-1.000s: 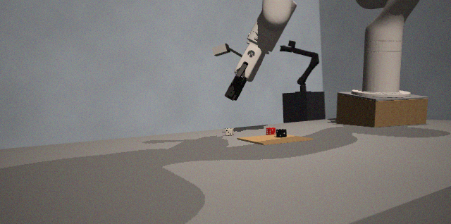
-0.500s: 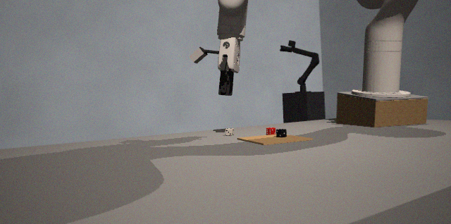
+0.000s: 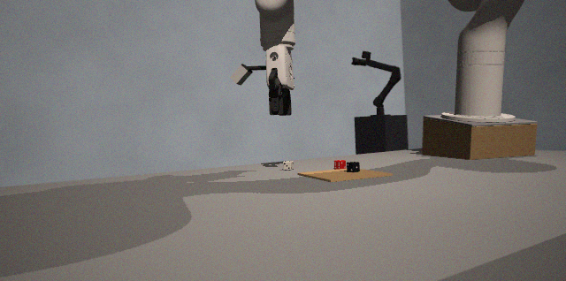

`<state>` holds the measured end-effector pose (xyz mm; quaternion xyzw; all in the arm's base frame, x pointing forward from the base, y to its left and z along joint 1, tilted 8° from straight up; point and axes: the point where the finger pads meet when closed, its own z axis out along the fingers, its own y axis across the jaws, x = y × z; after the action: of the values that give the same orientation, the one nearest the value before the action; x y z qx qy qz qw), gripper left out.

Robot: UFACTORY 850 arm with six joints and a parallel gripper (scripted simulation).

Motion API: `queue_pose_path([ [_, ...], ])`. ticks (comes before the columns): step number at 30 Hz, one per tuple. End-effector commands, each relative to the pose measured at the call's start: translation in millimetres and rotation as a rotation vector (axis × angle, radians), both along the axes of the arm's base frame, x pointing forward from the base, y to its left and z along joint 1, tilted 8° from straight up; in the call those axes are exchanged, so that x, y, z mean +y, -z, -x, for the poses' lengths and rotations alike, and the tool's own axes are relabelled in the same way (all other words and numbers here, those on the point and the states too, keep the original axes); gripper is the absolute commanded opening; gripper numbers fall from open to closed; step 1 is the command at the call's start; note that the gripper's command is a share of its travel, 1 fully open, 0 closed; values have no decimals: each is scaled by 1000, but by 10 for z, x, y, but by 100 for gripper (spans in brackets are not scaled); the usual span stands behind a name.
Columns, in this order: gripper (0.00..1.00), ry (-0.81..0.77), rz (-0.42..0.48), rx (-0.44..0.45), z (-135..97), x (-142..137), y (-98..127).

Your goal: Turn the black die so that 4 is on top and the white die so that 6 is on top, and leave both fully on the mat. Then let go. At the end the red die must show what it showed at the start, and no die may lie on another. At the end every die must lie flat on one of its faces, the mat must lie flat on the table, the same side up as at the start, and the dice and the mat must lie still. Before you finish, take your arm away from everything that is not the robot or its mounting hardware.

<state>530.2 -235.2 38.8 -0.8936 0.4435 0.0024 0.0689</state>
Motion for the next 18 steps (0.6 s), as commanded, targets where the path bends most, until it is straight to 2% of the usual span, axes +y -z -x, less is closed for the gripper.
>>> queue_pose_path([
  [1,100,0,1,-2,-9,-7,-9],
  [9,100,-57,4,-9,-8,0,8],
  [18,100,-393,23,-52,0,39,104],
])
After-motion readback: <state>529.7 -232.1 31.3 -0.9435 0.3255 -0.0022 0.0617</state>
